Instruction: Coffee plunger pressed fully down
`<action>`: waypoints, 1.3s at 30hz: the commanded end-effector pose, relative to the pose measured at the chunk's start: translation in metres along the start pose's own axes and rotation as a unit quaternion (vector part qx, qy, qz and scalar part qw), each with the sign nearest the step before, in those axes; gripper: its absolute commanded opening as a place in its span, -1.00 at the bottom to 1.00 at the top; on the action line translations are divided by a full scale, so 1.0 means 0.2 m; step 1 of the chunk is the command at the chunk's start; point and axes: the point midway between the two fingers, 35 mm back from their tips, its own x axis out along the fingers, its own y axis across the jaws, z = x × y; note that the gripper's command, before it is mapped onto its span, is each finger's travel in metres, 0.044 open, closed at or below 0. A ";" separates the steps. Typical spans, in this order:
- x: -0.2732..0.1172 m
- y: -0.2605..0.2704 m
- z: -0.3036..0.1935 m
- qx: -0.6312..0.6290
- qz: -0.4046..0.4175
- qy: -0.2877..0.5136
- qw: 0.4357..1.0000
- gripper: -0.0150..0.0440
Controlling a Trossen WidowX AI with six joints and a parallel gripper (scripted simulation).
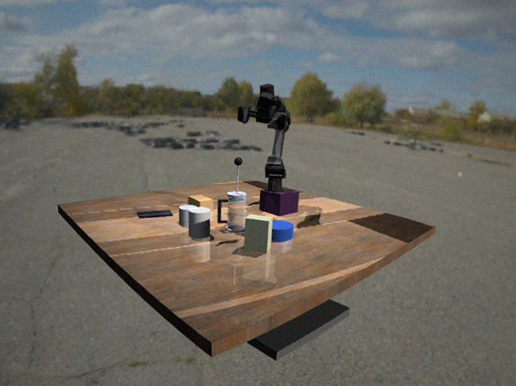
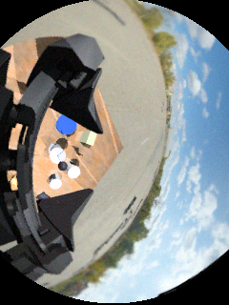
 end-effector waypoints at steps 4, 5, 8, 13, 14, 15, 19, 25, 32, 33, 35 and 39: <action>-0.05 -0.22 -0.34 0.114 -0.098 0.100 0.984 1.00; -0.05 -0.22 -0.35 0.114 -0.098 0.100 0.984 1.00; -0.02 -0.21 -0.42 0.113 -0.098 0.100 0.984 1.00; 0.04 -0.18 -0.61 0.112 -0.094 0.100 0.984 1.00; 0.04 -0.17 -0.62 0.111 -0.092 0.100 0.984 1.00; 0.04 -0.16 -0.63 0.111 -0.092 0.100 0.985 1.00; 0.04 -0.17 -0.62 0.111 -0.092 0.100 0.984 1.00; 0.08 -0.17 -0.63 0.111 -0.093 0.099 0.984 1.00; 0.14 -0.18 -0.64 0.111 -0.093 0.099 0.985 1.00; 0.14 -0.18 -0.64 0.111 -0.093 0.099 0.985 1.00; 0.16 -0.19 -0.64 0.111 -0.093 0.099 0.985 1.00; 0.19 -0.19 -0.65 0.111 -0.093 0.099 0.985 1.00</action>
